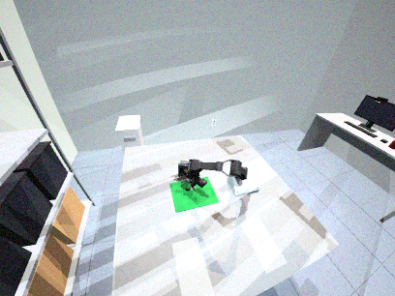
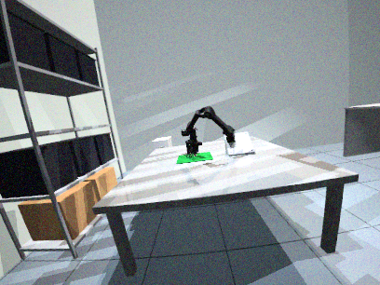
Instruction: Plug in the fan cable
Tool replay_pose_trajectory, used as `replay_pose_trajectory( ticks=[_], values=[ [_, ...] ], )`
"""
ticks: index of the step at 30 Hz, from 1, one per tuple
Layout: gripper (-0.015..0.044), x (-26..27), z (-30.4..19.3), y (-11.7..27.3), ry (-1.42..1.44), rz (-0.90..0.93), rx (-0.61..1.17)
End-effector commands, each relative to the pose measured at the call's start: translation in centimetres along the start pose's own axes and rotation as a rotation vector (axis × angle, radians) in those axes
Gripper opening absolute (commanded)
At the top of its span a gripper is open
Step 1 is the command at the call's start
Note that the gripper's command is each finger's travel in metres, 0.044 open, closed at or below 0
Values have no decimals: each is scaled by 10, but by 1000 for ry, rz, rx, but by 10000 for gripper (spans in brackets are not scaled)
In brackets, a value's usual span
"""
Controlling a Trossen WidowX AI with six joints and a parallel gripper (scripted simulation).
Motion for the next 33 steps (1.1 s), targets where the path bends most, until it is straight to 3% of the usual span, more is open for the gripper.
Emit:
replay_pose_trajectory(
  ticks=[1, 27, 33],
  values=[
    [0, 0, 0, -2, -6, 2, -2],
    [0, 0, 0, -18, -6, 3, -3],
    [158, 0, 0, -14, 0, 2, -4]
  ],
)
Point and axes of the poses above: the point midway between the two fingers, 35 mm back from their tips, its own y axis back along the fingers, its own x axis across the jaws, z = x × y, the point moved 8 cm from there along y, back along the fingers, and after that the axes turned 5 degrees about -y, right-handed, at the moved point
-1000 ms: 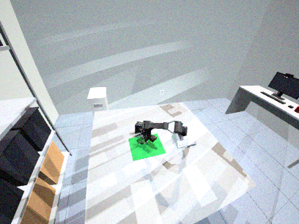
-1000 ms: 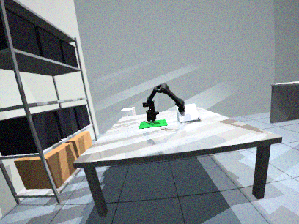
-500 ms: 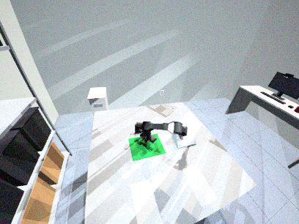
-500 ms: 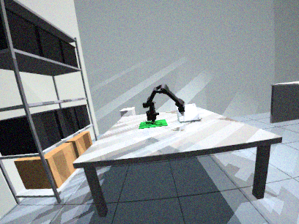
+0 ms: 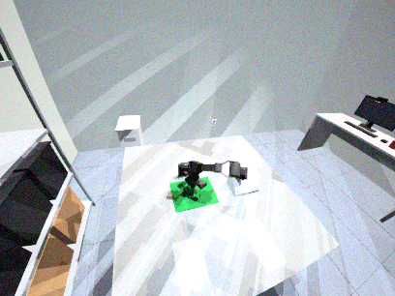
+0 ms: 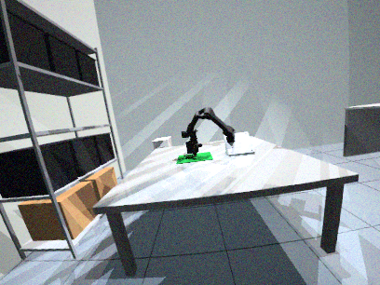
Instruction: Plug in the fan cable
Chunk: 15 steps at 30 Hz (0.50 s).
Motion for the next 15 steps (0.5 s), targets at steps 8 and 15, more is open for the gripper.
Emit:
replay_pose_trajectory(
  ticks=[8, 15],
  values=[
    [260, -1, 1, 12, -1, -1, 0],
    [260, 0, 0, 55, -5, -2, 2]
  ],
)
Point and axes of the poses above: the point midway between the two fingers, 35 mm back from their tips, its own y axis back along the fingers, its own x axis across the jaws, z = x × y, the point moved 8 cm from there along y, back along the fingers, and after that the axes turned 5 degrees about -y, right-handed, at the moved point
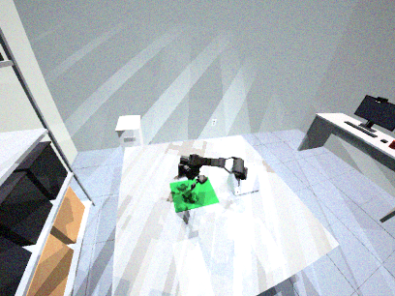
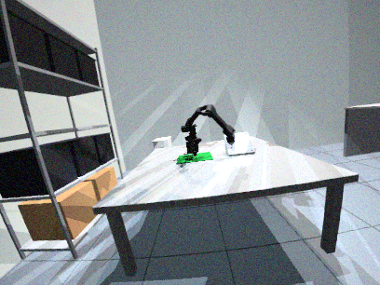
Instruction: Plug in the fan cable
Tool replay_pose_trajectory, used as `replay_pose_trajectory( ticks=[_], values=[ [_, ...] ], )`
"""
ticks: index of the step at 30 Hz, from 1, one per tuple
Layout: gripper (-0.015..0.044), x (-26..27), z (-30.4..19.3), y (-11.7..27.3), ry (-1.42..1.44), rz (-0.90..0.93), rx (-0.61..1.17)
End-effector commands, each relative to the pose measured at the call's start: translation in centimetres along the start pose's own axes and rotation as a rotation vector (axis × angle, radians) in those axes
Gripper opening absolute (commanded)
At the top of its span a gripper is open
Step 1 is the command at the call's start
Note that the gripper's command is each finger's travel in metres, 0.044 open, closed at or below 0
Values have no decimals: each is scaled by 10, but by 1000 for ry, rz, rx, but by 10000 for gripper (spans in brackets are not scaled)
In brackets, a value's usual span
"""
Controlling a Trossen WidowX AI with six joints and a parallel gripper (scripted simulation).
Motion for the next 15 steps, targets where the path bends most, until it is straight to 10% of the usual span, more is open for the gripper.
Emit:
replay_pose_trajectory(
  ticks=[1, 15],
  values=[
    [260, 2, 1, 7, 10, 3, 10],
    [260, 88, -82, 8, 5, 7, 13]
  ],
)
Point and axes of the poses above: the point midway between the two fingers, 35 mm back from their tips, its own y axis back along the fingers, its own x axis across the jaws, z = x × y, the point moved 8 cm from there along y, back along the fingers, and after that the axes turned 5 degrees about -y, right-handed, at the moved point
